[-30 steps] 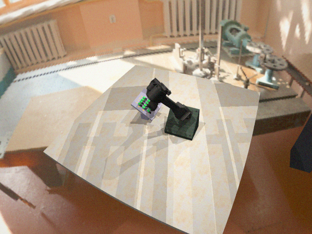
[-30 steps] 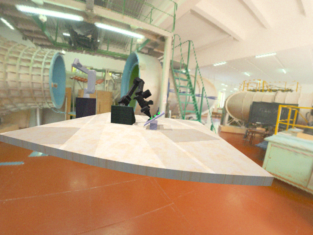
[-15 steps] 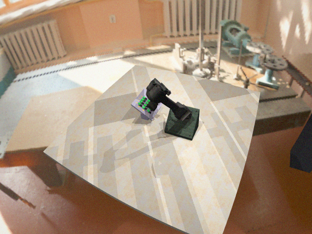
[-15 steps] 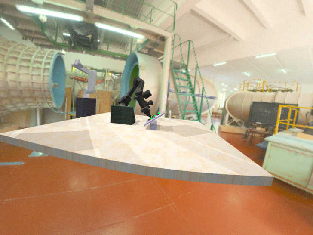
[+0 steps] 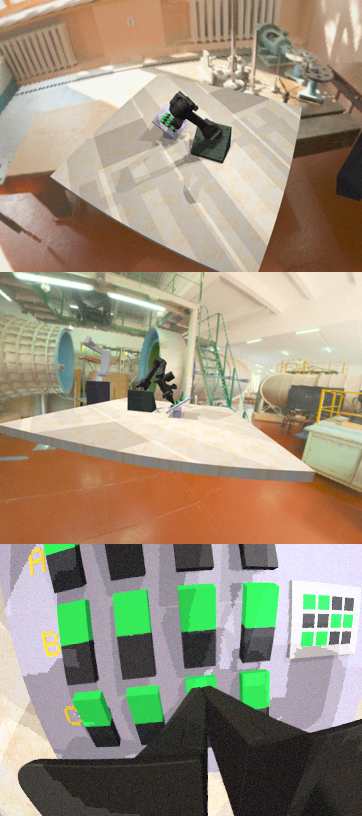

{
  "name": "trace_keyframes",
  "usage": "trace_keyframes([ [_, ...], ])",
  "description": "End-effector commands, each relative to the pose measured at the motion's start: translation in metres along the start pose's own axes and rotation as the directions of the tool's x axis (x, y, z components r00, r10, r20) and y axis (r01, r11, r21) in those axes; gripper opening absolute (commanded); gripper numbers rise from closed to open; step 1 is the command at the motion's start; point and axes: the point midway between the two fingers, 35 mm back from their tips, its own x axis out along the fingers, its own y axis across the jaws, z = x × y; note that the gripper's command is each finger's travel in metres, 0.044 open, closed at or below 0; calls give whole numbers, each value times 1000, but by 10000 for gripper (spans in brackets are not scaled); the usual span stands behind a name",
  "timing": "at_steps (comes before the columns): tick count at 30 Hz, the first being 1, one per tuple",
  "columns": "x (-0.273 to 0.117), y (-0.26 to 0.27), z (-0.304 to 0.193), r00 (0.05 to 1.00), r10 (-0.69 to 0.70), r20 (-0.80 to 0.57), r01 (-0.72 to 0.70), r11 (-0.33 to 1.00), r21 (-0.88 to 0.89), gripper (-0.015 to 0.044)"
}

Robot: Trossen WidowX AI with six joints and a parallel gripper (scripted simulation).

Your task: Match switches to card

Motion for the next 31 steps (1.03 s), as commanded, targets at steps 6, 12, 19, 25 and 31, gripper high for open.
trace_keyframes([
  [6, -63, -2, -3, 1000, -7, 20, 7, 1000, 4, 0],
  [12, -64, -1, -3, 1000, -6, 22, 6, 1000, 4, 0],
  [19, -72, 11, 28, 1000, -6, 22, 6, 1000, 4, 0],
  [25, -72, 11, 28, 1000, -6, 22, 6, 1000, 4, 0],
  [31, -72, 11, 28, 1000, -6, 22, 6, 1000, 4, 0],
])
